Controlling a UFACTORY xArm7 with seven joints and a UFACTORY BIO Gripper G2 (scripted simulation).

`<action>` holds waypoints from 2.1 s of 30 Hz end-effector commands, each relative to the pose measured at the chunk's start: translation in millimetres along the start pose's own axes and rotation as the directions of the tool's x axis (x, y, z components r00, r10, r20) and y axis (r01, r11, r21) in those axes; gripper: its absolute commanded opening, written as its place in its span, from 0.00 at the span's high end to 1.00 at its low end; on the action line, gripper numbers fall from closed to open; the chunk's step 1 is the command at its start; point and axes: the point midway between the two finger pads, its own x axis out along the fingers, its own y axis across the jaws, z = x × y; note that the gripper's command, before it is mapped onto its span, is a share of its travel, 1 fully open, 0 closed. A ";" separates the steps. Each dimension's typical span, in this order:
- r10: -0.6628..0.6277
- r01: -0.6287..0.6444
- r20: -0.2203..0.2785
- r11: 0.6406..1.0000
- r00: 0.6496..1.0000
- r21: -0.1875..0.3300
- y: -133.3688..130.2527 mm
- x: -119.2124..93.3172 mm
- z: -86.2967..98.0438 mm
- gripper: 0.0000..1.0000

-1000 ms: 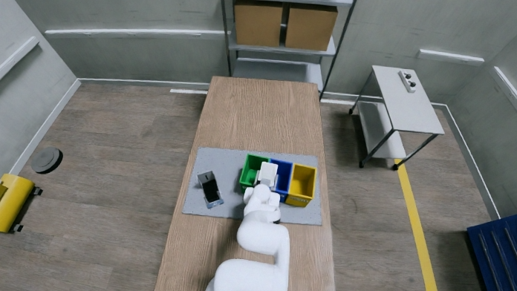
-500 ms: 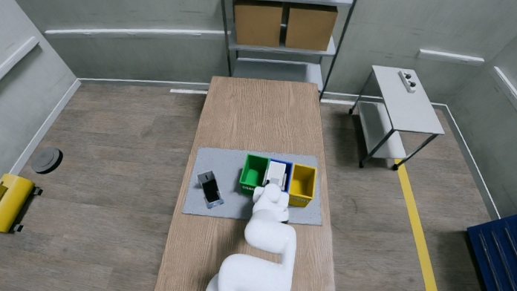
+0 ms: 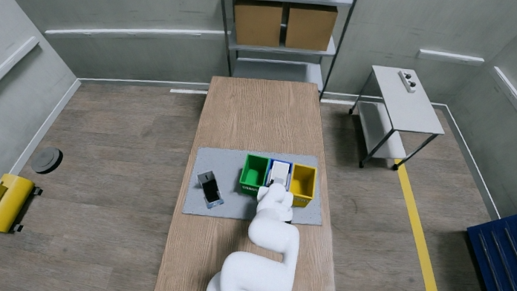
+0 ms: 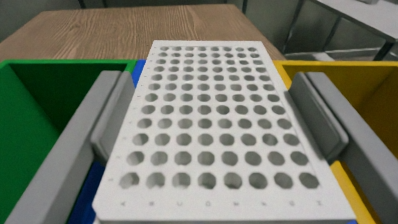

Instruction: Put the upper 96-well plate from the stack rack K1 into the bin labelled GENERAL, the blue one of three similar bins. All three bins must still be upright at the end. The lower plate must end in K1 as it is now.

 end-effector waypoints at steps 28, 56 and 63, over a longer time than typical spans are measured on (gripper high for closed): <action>0.000 0.000 0.002 1.000 1.000 0.000 0.4 0.4 -0.5 1.00; 0.000 0.000 0.002 1.000 1.000 0.000 0.4 0.5 -31.7 1.00; 0.000 0.000 0.002 1.000 1.000 0.000 0.4 0.5 -31.7 1.00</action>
